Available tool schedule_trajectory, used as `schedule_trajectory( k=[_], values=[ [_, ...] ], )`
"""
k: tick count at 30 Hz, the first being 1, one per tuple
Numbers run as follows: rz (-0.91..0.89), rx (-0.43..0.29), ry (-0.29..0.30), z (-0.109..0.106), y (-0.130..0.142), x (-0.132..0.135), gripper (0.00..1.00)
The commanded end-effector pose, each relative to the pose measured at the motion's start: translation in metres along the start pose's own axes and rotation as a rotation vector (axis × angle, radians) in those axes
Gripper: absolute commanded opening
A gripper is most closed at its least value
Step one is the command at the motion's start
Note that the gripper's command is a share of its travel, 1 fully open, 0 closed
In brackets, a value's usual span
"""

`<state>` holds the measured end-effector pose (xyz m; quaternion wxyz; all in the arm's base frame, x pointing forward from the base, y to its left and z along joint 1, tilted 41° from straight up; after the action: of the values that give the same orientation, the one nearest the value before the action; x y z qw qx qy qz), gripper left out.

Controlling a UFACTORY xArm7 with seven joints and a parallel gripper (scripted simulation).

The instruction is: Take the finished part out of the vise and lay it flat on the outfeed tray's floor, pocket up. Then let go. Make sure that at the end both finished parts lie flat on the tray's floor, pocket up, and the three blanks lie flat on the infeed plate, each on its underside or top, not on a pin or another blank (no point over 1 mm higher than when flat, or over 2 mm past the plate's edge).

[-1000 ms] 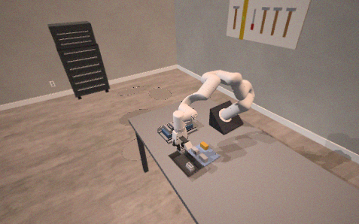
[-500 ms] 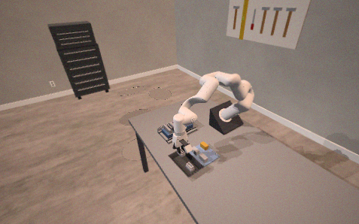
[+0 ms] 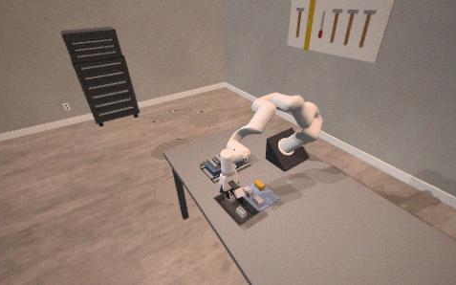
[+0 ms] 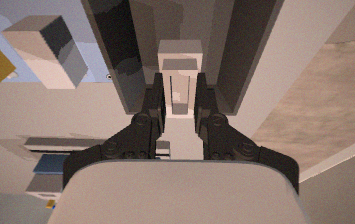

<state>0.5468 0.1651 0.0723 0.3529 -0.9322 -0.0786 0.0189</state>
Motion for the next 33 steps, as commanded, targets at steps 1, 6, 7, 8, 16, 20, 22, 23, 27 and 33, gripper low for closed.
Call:
schedule_trajectory(
  k=[1,6,7,8,16,20,22,23,27,33],
  values=[
    [0.0,-0.001,0.004,0.006,0.0,0.002,0.0],
    [0.0,-0.001,0.004,0.011,0.0,0.002,0.0],
    [0.0,-0.001,0.004,0.012,0.0,0.002,0.0],
    [0.0,-0.001,0.004,0.012,0.0,0.002,0.0],
    [0.0,-0.001,0.004,0.016,0.0,0.002,0.0],
    [0.0,-0.001,0.004,0.017,0.0,0.002,0.0],
    [0.0,-0.001,0.004,0.018,0.0,0.002,0.0],
    [0.0,-0.001,0.004,0.018,0.0,0.002,0.0],
    [0.0,-0.001,0.004,0.018,0.0,0.002,0.0],
    [0.0,-0.001,0.004,0.018,0.0,0.002,0.0]
  ],
)
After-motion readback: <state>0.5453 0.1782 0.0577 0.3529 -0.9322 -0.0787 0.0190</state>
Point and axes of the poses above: the point where the finger pads meet when closed, its own z axis out along the fingers, its own x axis across the jaws, y = z × x, the point moved 1 cm from there along -z, back along the fingers, and after that the axes turned 1 degree about -z, right-handed, at the moved point
